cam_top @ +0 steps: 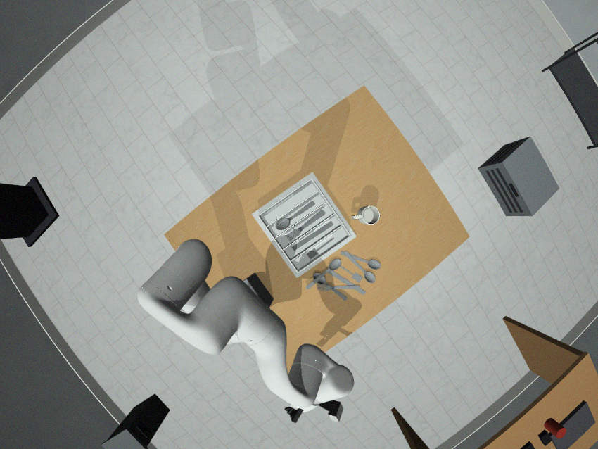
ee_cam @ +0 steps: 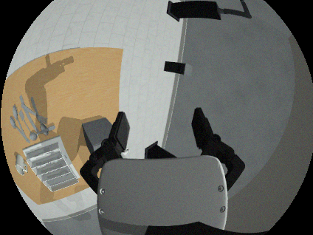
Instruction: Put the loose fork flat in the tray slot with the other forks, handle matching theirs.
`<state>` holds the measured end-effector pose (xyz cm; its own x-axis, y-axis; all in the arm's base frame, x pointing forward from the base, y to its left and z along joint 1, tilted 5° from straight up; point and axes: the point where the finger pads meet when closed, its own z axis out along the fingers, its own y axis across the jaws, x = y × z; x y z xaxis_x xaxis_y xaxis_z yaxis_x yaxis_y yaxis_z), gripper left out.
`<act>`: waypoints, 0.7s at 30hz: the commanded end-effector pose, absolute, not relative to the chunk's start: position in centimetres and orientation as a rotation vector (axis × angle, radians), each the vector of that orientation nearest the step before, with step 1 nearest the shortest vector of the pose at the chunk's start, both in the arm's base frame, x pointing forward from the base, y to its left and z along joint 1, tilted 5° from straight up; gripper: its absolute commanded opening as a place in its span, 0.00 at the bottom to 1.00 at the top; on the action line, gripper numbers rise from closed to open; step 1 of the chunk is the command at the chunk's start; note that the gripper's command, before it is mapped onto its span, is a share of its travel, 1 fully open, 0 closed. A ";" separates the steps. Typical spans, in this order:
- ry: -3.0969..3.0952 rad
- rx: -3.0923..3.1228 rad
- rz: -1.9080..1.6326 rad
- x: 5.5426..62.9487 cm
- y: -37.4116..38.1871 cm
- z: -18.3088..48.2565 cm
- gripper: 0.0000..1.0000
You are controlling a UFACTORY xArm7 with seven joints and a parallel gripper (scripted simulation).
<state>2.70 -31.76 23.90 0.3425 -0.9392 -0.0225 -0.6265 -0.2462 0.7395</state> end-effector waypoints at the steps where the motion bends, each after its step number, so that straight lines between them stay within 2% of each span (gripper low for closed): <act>1: -1.365 1.970 -0.628 2.7 -31.9 24.0 1.00; 3: -1.297 2.104 -0.653 5.2 -33.2 19.3 1.00; 18: -1.297 2.104 -0.653 5.2 -33.2 19.3 1.00; 20: -1.232 2.254 -0.653 8.1 -33.8 14.1 1.00; 21: -1.232 2.254 -0.653 8.1 -33.8 14.1 1.00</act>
